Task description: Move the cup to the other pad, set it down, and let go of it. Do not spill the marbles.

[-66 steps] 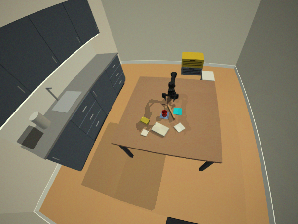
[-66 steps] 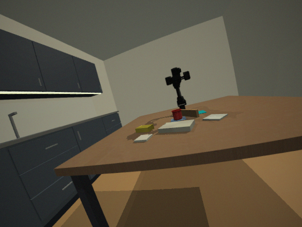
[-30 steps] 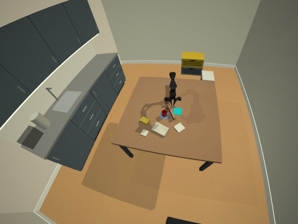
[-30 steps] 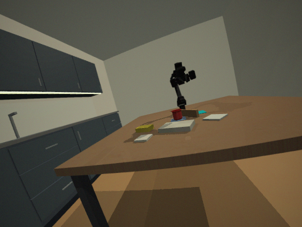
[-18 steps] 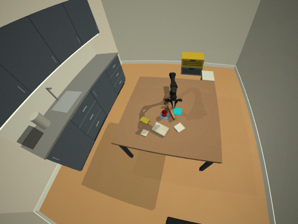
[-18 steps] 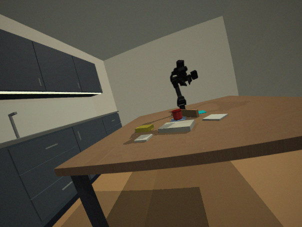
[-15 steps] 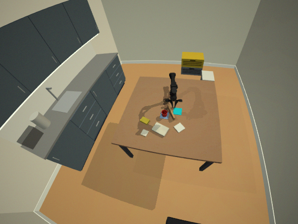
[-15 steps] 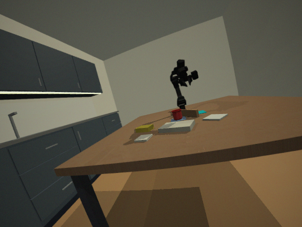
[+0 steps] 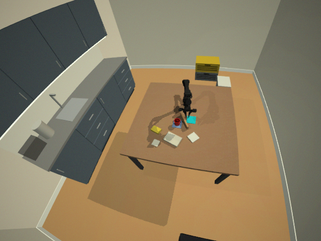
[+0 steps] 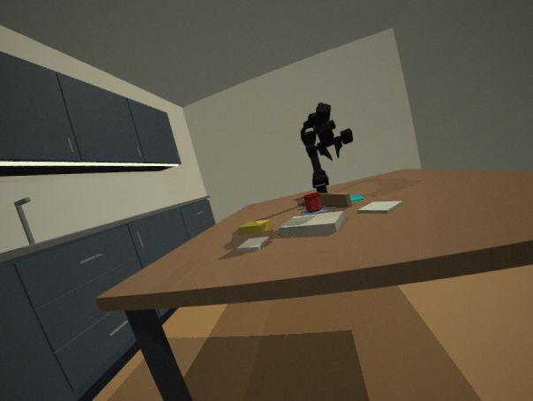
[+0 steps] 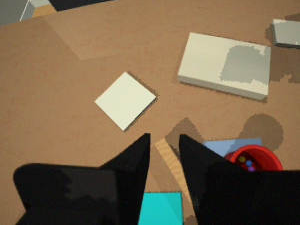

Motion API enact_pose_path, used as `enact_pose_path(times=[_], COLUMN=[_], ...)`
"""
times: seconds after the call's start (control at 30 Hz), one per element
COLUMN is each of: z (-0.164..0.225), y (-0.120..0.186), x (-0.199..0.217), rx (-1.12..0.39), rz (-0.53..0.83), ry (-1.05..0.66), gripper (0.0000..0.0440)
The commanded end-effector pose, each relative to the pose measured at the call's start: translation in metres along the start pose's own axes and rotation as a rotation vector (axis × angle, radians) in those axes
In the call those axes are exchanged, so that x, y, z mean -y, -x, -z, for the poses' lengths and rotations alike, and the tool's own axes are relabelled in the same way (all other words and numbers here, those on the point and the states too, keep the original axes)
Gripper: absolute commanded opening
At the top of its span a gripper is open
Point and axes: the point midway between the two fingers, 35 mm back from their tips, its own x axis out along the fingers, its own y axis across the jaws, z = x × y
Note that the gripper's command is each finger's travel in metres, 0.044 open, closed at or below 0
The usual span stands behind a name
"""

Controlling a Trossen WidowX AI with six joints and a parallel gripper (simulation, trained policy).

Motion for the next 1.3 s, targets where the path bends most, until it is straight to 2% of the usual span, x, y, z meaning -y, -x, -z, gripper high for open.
enact_pose_path(times=[0.0, 0.63, 0.97, 1.27], z=[0.003, 0.022, 0.036, 0.05], y=[-0.004, -0.024, -0.035, -0.048], x=[0.002, 0.023, 0.044, 0.066], rx=[-0.041, -0.318, -0.461, -0.57], rz=[0.018, 0.111, 0.148, 0.168], ry=[0.001, 0.072, 0.133, 0.19], gripper=[0.0108, 0.012, 0.0111, 0.0125])
